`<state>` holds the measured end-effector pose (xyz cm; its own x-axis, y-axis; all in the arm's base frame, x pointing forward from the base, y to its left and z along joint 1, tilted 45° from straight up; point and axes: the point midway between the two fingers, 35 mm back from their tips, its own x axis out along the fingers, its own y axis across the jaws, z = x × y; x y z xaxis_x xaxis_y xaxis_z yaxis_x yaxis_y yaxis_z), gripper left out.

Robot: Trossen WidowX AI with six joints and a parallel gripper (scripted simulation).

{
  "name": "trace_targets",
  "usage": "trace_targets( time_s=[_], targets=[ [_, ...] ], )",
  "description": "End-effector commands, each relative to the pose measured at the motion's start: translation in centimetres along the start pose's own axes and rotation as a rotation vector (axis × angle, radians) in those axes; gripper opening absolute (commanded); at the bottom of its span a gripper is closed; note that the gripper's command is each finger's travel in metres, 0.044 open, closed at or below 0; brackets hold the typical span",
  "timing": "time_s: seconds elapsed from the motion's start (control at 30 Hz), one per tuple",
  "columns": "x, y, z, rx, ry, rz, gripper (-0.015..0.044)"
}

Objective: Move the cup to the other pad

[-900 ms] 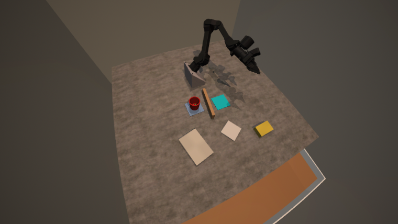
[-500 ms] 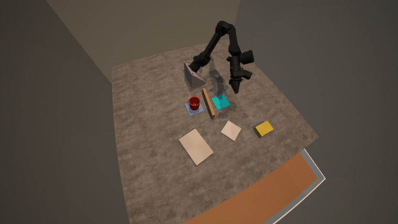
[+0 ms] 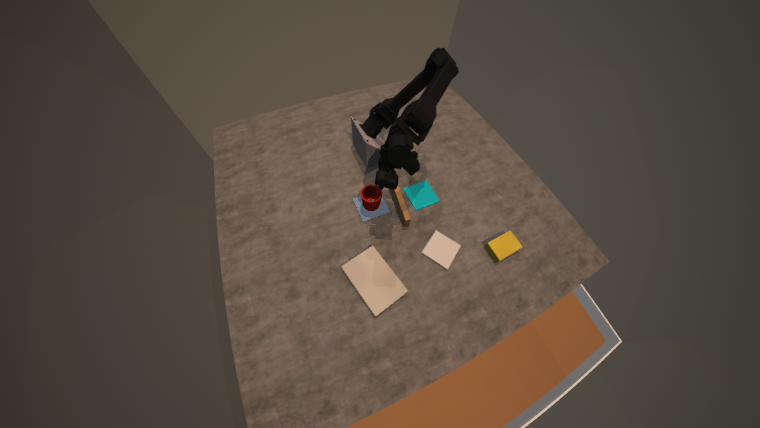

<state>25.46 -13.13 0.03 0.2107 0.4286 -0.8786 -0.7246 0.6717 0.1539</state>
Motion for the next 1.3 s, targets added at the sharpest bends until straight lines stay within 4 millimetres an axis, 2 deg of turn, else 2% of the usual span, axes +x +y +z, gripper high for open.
trace_targets(
  time_s=[0.0,0.37,1.27],
  targets=[
    [1.2,2.0,-3.2,-0.014,-0.167,0.217,0.0148],
    [1.6,2.0,-3.5,-0.015,-0.196,0.239,0.0148],
    [5.9,2.9,-2.6,-0.015,-0.197,0.239,0.0148]
  ],
)
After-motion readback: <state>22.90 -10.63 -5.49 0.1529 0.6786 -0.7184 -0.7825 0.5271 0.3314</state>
